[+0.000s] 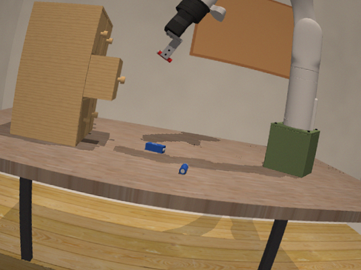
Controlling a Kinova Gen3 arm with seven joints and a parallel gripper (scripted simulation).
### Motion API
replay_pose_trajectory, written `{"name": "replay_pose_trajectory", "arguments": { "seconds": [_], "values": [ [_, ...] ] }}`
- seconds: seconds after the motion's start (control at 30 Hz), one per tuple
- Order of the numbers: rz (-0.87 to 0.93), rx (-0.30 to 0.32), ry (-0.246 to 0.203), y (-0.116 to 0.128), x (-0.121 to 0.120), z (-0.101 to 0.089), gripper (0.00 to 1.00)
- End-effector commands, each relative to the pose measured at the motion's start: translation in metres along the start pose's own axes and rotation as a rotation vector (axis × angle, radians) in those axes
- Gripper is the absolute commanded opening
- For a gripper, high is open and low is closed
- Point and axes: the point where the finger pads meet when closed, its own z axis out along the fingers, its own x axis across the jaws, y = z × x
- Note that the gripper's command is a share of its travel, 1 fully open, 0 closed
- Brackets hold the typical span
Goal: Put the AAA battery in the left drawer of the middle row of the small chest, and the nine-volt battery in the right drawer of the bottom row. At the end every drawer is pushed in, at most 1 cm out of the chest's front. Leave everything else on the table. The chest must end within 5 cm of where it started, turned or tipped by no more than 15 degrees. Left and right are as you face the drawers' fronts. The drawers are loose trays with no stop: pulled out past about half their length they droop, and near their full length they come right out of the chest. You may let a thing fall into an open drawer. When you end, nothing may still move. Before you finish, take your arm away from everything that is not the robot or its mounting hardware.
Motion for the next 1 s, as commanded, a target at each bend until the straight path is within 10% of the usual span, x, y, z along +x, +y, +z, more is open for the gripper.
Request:
{"name": "replay_pose_trajectory", "arguments": {
  "seconds": [0.0, 0.97],
  "values": [
    [-0.025, -0.026, 0.0, -0.002, 0.0086, -0.0019, 0.24],
    [-0.024, -0.121, 0.003, -0.0034, 0.0093, -0.0021, 0.24]
  ]
}}
